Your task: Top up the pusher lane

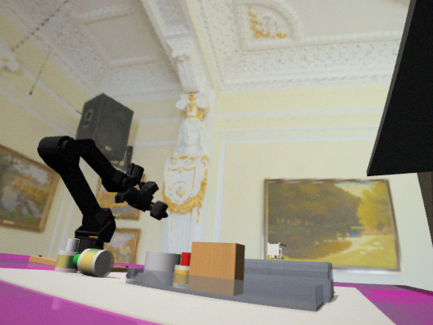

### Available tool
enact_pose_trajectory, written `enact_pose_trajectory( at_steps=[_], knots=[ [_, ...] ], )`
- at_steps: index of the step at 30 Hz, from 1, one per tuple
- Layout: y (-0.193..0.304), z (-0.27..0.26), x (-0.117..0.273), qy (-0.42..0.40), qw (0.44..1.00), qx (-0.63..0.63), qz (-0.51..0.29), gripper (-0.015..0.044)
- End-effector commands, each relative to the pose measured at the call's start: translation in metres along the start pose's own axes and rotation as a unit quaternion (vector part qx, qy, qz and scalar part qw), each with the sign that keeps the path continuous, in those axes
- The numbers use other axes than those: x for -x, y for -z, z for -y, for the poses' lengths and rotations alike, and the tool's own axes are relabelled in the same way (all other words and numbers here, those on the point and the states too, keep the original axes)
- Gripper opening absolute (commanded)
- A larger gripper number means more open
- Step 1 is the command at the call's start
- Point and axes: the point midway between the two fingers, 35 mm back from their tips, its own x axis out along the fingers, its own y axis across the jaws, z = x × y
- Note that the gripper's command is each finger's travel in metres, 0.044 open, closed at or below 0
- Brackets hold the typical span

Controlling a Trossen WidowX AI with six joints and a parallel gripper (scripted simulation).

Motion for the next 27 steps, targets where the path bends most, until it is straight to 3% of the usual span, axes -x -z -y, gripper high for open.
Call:
enact_pose_trajectory(
  at_steps=[1, 13, 27],
  knots=[
    [0.0, 0.002, 0.0, 0.004, 1.0, 0.002, -0.001, 0.0426],
    [-0.015, 0.142, 0.01, 0.268, 0.956, 0.076, -0.094, 0.044],
    [-0.006, 0.272, 0.127, 0.497, 0.827, 0.024, -0.26, 0.044]
  ],
)
